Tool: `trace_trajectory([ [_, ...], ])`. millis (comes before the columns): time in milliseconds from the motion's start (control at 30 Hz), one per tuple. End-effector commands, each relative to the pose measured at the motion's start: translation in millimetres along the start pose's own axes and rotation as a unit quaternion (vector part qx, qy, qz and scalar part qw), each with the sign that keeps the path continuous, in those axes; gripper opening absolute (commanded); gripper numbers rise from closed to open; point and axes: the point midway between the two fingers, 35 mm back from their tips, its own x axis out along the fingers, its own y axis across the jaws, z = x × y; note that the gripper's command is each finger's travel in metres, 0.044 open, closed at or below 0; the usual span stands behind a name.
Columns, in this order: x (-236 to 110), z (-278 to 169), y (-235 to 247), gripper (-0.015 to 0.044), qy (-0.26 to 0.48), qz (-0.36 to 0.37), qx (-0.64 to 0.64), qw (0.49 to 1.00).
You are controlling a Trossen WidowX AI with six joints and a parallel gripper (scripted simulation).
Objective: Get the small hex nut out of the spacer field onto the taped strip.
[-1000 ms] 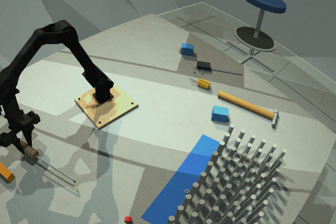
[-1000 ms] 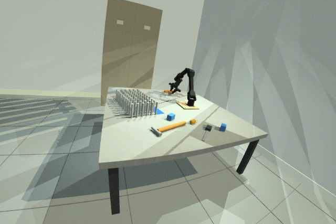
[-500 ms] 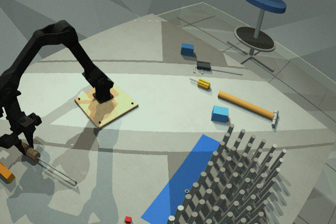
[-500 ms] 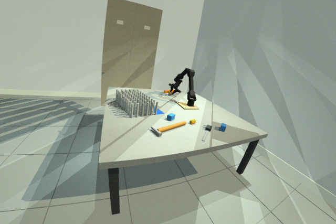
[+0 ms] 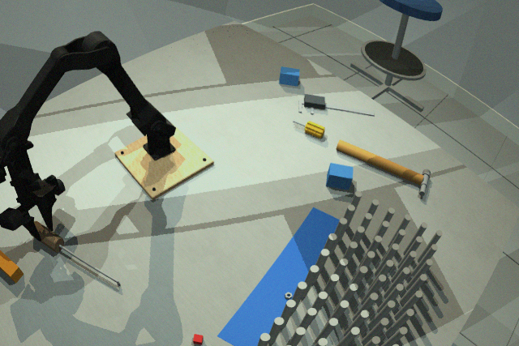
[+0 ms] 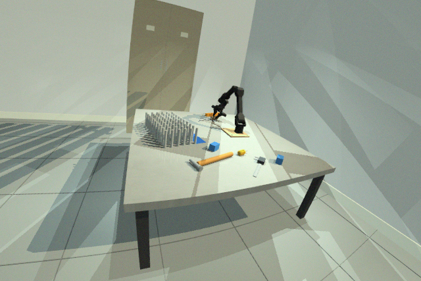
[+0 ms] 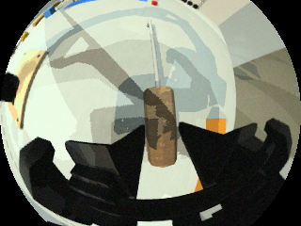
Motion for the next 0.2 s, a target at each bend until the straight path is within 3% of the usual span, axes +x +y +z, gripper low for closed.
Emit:
trace_trajectory([
  [0,-0.3,0.1,-0.2,0.0289,0.0,0.0,0.0,1.0],
  [167,-0.3,0.1,-0.2,0.042,0.0,0.0,0.0,1.0],
])
